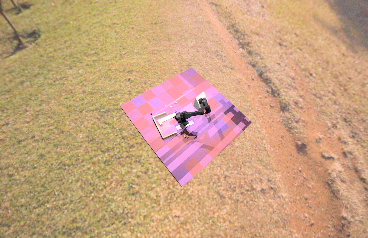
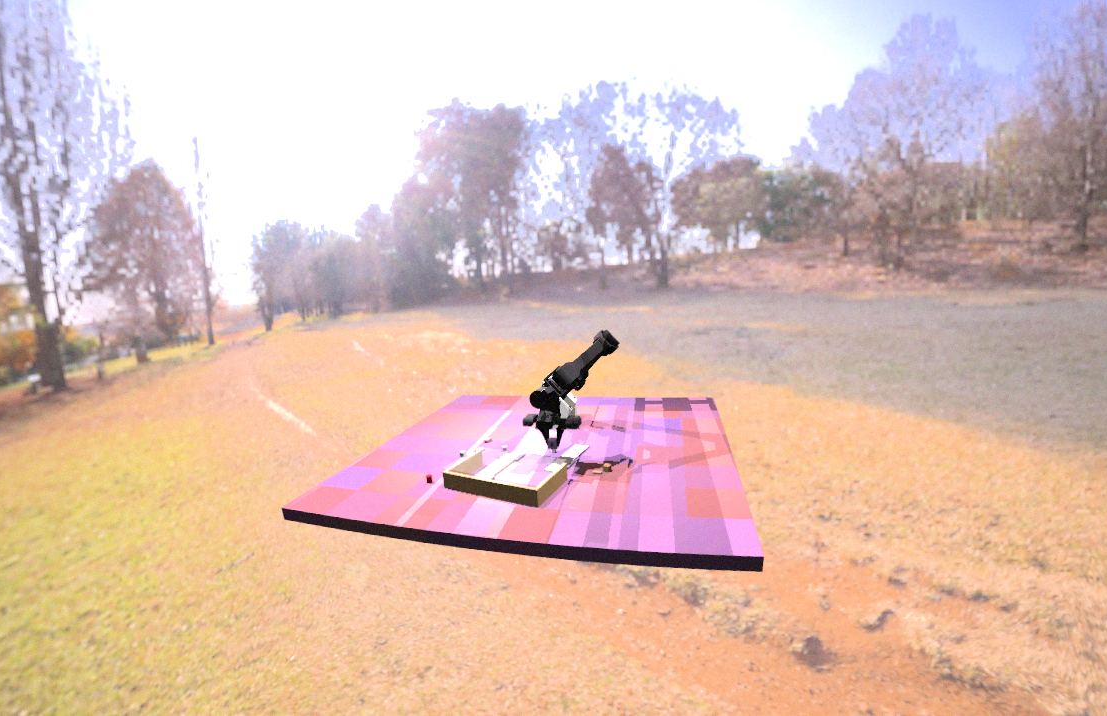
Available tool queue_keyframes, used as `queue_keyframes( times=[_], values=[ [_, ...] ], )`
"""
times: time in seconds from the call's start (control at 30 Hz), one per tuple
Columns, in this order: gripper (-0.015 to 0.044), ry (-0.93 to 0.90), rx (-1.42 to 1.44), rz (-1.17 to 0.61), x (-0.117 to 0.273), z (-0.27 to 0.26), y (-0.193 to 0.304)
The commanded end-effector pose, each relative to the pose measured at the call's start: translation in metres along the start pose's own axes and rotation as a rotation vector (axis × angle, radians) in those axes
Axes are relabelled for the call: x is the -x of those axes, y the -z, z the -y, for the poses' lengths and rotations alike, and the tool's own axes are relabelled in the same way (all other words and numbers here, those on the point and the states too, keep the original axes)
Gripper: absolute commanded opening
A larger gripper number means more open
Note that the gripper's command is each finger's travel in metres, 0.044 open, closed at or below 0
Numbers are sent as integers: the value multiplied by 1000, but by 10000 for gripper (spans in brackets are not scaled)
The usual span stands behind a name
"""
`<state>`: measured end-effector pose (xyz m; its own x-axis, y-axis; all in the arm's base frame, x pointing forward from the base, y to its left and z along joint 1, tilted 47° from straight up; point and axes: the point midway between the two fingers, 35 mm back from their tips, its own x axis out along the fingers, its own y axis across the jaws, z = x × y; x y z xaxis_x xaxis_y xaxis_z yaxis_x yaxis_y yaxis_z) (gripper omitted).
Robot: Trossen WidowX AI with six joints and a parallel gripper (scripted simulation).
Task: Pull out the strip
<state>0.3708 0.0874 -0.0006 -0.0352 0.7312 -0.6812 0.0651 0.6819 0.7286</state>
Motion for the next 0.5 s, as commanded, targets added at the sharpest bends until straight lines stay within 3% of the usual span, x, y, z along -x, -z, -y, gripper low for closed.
queue_keyframes(
  times=[0.0, 0.47],
  values=[
    [0, 5, 0, -5, -1, 5, 15],
    [0, 5, -2, -7, -2, 16, 64]
  ],
)
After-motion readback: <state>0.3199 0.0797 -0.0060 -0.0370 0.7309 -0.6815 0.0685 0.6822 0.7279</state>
